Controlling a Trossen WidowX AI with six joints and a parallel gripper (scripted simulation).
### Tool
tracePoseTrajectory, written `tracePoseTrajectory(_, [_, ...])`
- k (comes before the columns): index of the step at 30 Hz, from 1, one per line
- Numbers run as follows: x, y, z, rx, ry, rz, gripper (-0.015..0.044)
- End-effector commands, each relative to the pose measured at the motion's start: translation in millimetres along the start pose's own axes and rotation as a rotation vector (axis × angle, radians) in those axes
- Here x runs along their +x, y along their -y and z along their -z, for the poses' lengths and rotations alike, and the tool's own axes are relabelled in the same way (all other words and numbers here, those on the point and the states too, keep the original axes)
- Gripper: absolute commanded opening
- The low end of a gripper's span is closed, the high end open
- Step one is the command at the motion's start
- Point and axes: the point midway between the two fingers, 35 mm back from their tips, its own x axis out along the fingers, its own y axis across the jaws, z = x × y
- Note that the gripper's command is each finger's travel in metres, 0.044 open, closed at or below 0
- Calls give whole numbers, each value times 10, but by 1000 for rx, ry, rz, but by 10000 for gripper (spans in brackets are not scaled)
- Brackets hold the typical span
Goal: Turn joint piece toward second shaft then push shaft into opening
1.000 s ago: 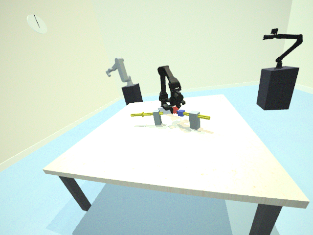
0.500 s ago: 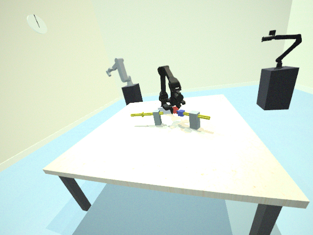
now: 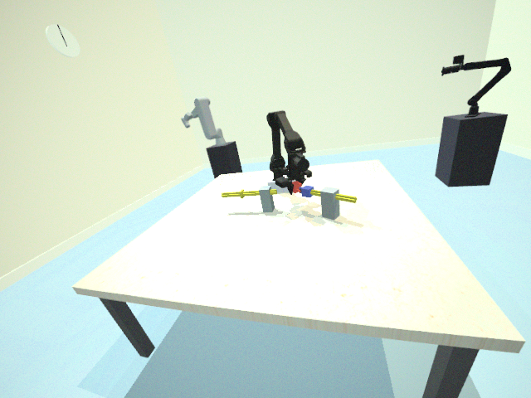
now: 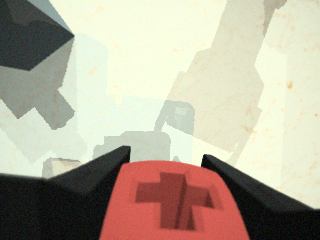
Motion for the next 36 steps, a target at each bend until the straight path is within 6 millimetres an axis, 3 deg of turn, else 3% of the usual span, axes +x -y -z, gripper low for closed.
tracePoseTrajectory(1, [12,-35,3,-70,-25,-10,0])
tracePoseTrajectory(36, [76,-279,97,-601,-183,-48,0])
